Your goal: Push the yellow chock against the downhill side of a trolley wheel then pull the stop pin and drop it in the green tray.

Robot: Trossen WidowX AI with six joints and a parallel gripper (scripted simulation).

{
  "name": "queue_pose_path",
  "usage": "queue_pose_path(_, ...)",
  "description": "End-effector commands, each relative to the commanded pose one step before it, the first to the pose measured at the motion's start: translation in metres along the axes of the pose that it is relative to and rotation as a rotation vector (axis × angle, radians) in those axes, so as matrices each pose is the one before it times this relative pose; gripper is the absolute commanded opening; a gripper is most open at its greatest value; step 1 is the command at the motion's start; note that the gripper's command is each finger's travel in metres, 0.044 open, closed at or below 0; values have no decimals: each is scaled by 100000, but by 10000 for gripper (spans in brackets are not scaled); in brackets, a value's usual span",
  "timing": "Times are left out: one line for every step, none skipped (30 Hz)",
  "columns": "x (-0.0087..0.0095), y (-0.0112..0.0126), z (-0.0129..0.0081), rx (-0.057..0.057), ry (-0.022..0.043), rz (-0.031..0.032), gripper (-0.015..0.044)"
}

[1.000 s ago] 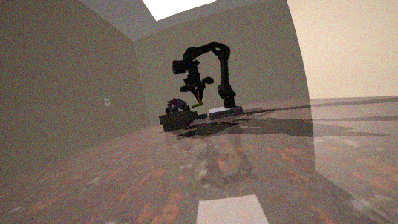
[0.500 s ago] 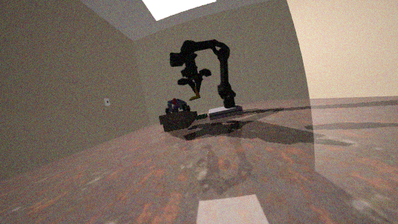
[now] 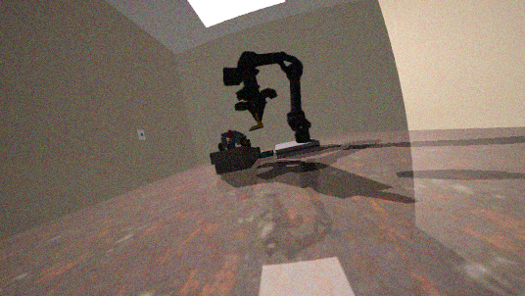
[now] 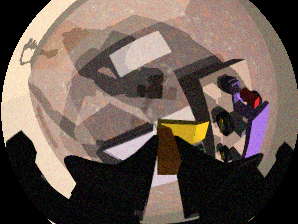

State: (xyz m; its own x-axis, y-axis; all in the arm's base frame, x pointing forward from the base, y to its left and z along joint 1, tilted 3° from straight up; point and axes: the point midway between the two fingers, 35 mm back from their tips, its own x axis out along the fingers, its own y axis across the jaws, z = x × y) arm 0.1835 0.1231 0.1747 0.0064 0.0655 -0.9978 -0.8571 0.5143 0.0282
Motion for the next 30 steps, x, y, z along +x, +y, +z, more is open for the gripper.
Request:
queue_pose_path(-179,-63,60,13648,-336,-337,0)
queue_pose_path(0,0,0,3449,-4,0,0)
queue_pose_path(0,0,0,3450,-4,0,0)
queue_pose_path(0,0,0,3390,-5,-3,0)
queue_pose_path(0,0,0,3391,-5,-3,0)
queue_pose_path(0,0,0,3386,-5,-3,0)
queue_pose_path(0,0,0,3391,-6,-2,0)
queue_pose_path(0,0,0,3374,-6,-5,0)
queue_pose_path(0,0,0,3379,-7,-5,0)
queue_pose_path(0,0,0,3373,-7,-5,0)
queue_pose_path(0,0,0,3379,-7,-4,0)
queue_pose_path(0,0,0,3368,-8,-7,0)
queue_pose_path(0,0,0,3374,-8,-6,0)
queue_pose_path(0,0,0,3368,-8,-6,0)
queue_pose_path(0,0,0,3375,-8,-6,0)
queue_pose_path(0,0,0,3369,-8,-5,0)
queue_pose_path(0,0,0,3375,-8,-5,0)
queue_pose_path(0,0,0,3369,-9,-5,0)
queue_pose_path(0,0,0,3375,-9,-5,0)
queue_pose_path(0,0,0,3370,-9,-4,0)
queue_pose_path(0,0,0,3376,-9,-4,0)
queue_pose_path(0,0,0,3370,-9,-4,0)
queue_pose_path(0,0,0,3376,-9,-3,0)
queue_pose_path(0,0,0,3371,-9,-3,0)
queue_pose_path(0,0,0,3377,-9,-3,0)
queue_pose_path(0,0,0,3371,-9,-3,0)
queue_pose_path(0,0,0,3377,-9,-2,0)
queue_pose_path(0,0,0,3372,-9,-2,0)
queue_pose_path(0,0,0,3378,-10,-2,0)
queue_pose_path(0,0,0,3373,-10,-1,0)
